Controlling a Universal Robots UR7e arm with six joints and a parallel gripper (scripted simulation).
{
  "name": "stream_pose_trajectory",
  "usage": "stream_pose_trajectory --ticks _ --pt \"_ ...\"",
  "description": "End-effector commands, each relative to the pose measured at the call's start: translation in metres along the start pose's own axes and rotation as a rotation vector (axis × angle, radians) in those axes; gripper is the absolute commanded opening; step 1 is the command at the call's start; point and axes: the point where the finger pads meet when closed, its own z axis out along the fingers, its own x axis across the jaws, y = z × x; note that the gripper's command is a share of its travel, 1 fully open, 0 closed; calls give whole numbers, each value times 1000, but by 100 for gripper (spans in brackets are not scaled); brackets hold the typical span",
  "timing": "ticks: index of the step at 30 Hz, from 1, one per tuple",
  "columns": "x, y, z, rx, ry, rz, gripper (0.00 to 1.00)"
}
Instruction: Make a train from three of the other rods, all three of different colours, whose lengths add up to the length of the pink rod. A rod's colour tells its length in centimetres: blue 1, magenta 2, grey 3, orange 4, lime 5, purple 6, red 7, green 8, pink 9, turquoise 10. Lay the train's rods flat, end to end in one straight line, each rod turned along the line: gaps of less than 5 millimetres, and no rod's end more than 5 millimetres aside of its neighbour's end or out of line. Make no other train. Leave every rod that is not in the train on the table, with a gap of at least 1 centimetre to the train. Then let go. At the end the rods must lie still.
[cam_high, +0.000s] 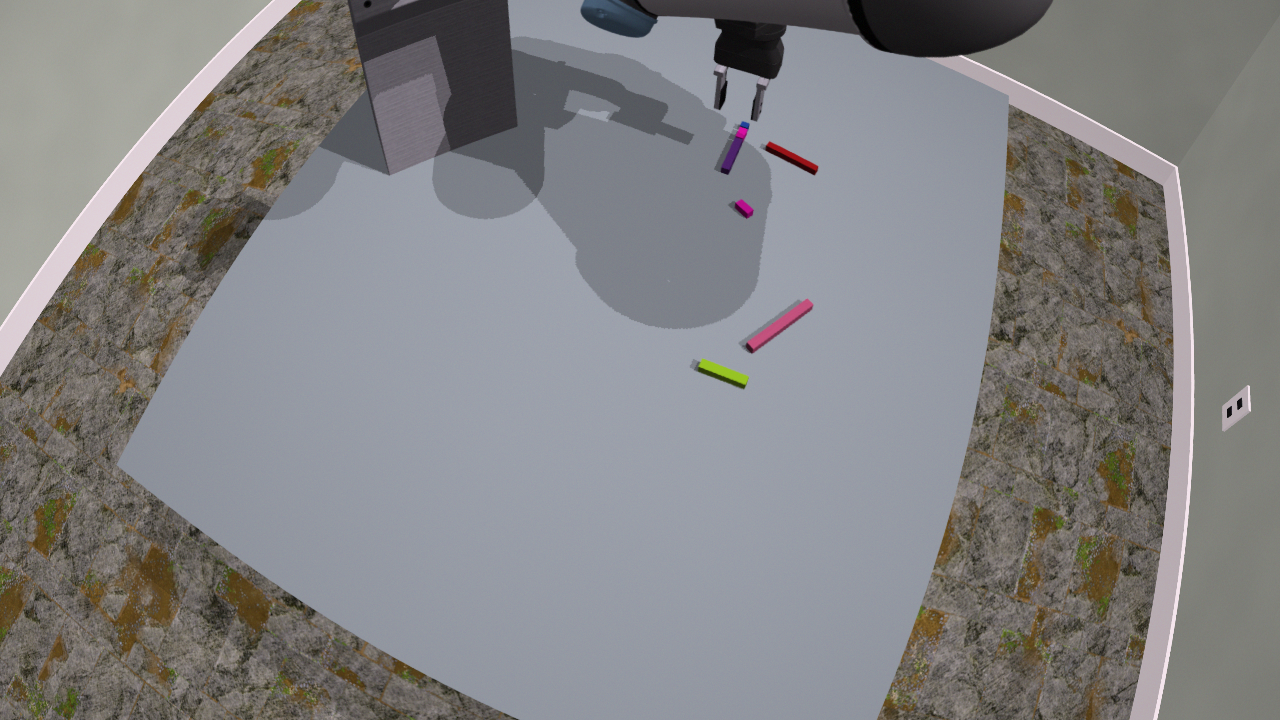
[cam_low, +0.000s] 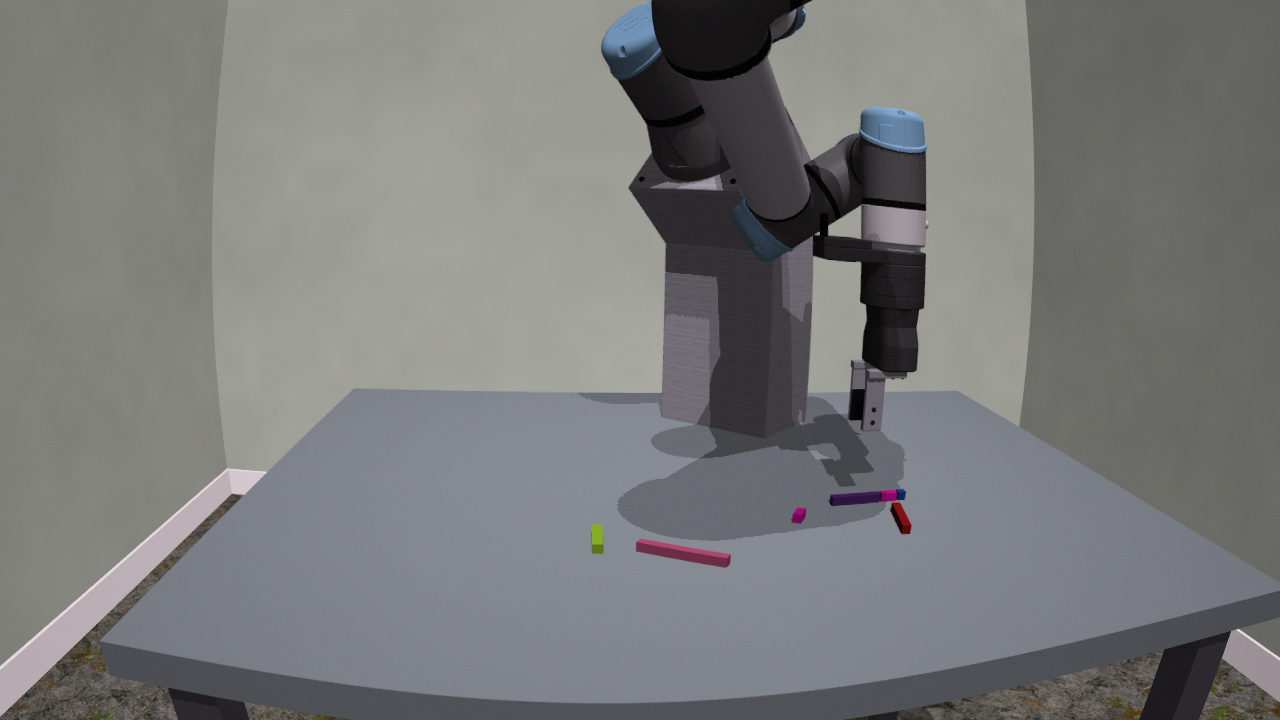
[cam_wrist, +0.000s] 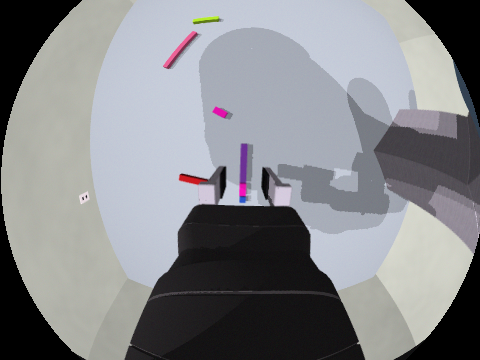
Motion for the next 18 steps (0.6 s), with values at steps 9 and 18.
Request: stream_pose_trajectory --ticks 9,18 --pt "0 0 -1 0 -1 0 100" --pt "0 0 -9 -1 0 -2 100"
